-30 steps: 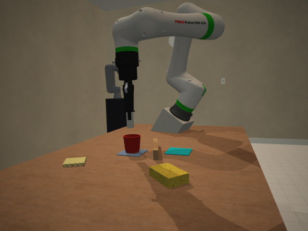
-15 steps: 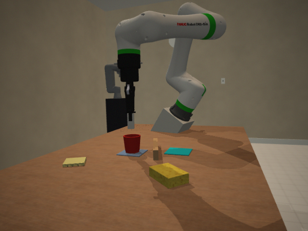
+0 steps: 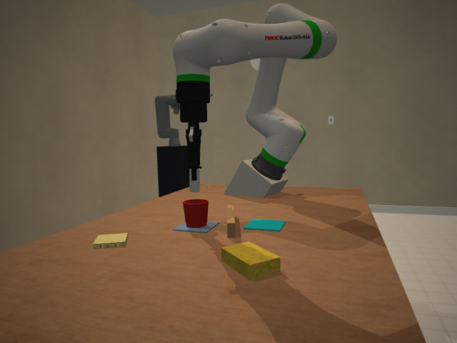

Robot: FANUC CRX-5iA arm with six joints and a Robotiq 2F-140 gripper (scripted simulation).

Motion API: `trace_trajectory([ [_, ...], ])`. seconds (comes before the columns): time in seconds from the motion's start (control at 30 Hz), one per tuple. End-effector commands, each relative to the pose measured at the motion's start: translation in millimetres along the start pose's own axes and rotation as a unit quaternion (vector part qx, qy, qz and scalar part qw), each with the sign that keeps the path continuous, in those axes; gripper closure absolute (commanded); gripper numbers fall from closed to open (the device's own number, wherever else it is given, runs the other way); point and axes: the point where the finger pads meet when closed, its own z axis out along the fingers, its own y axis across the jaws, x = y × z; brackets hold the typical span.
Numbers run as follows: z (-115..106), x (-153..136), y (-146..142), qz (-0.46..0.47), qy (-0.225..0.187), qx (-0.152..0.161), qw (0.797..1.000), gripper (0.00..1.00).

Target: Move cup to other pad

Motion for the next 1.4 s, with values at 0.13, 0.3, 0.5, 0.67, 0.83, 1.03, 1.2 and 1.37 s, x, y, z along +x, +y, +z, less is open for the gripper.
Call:
trace_trajectory([
  [0.13,0.0,-0.5,-0.7,-0.019,0.009,-0.012,1.0,1.0],
  [0.3,0.0,-0.5,-0.7,-0.019,0.009,-0.012,1.0,0.41],
  [0.5,0.0,-0.5,-0.7,-0.019,0.009,-0.012,1.0,0.41],
  [0.67,0.0,-0.5,-0.7,-0.019,0.009,-0.012,1.0,0.41],
  [0.83,0.0,-0.5,-0.7,-0.019,0.009,-0.012,1.0,0.41],
  [1.03,0.0,-0.5,-0.7,-0.019,0.009,-0.012,1.0,0.41],
  [1.2,0.0,-0.5,-0.7,-0.019,0.009,-0.012,1.0,0.41],
  [1.37,0.0,-0.5,-0.7,-0.019,0.009,-0.012,1.0,0.41],
])
